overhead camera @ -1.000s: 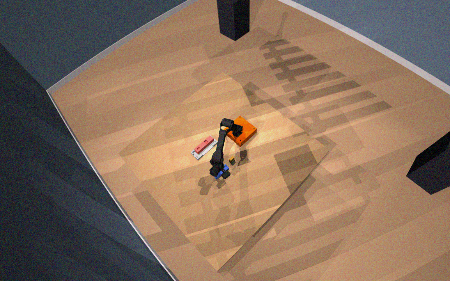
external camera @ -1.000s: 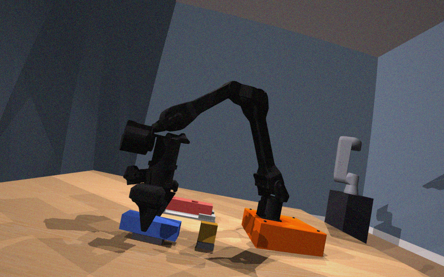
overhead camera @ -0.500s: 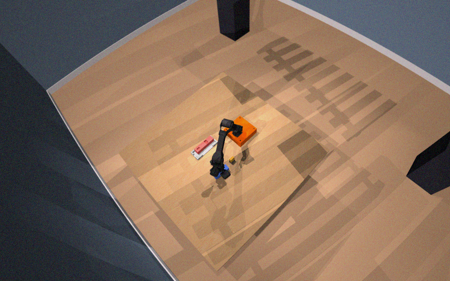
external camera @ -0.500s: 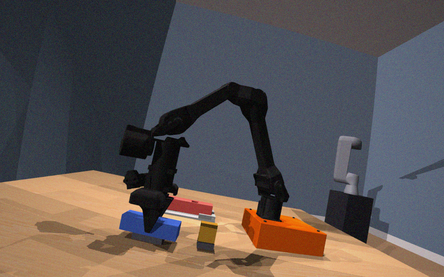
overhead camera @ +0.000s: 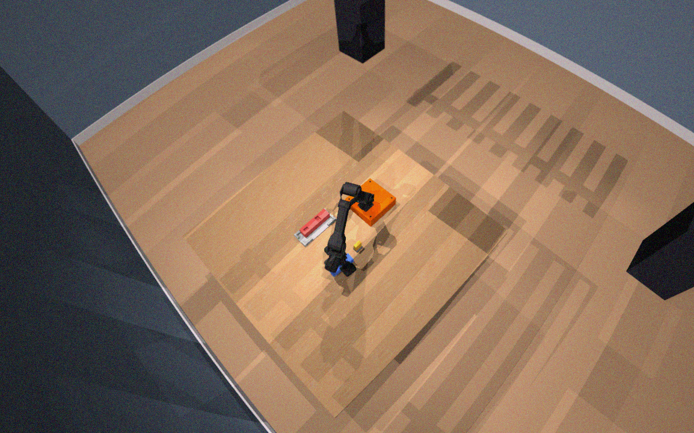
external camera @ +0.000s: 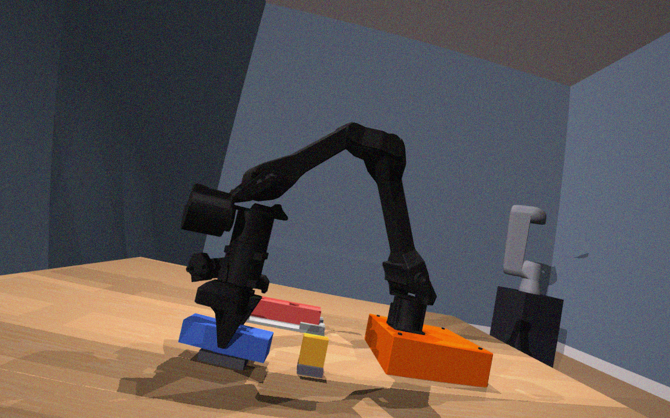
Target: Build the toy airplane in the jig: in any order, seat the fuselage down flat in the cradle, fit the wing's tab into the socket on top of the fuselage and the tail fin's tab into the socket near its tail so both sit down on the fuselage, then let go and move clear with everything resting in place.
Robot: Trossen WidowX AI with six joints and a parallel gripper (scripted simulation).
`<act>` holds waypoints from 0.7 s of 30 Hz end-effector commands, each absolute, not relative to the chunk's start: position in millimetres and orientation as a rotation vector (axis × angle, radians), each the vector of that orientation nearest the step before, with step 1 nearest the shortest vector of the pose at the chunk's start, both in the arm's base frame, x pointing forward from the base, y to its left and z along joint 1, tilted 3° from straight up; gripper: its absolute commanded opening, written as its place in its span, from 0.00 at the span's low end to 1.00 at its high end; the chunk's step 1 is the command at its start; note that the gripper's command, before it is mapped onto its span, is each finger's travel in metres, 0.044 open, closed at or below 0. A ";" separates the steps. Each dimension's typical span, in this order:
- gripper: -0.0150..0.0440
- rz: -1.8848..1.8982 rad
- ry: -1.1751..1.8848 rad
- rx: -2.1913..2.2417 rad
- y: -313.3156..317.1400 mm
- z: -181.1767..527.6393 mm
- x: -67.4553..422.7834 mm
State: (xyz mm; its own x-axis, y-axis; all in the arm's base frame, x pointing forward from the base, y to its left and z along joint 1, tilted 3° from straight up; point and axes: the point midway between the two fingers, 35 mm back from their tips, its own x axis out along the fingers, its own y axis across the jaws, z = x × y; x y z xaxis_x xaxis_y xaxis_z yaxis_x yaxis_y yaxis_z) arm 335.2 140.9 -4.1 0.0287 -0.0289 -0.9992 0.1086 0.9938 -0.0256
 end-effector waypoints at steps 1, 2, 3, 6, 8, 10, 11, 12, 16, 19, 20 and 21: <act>0.25 -0.091 1.504 0.075 147.5 8.0 341.4; 0.25 -0.092 1.505 0.075 147.5 9.9 341.6; 0.25 -0.092 1.506 0.074 147.6 12.7 341.8; 0.25 -0.094 1.511 0.074 147.5 21.6 342.5; 0.25 -0.095 1.514 0.073 147.5 27.7 342.8; 0.25 -0.096 1.517 0.073 147.3 33.8 342.9; 0.25 -0.097 1.519 0.073 147.3 36.8 343.0; 0.25 -0.098 1.520 0.073 147.2 39.9 343.0; 0.25 -0.100 1.527 0.072 146.6 52.2 342.7; 0.25 -0.102 1.532 0.071 146.1 61.5 342.2; 0.25 -0.102 1.534 0.071 145.9 64.7 342.0; 0.25 -0.103 1.535 0.071 145.6 67.8 341.7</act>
State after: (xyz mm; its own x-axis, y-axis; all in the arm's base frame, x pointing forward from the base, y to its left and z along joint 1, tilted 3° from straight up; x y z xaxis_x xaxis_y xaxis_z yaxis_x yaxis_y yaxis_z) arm 340.4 144.4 55.0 0.0270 -0.0325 -0.9991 0.1075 0.9938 -0.0294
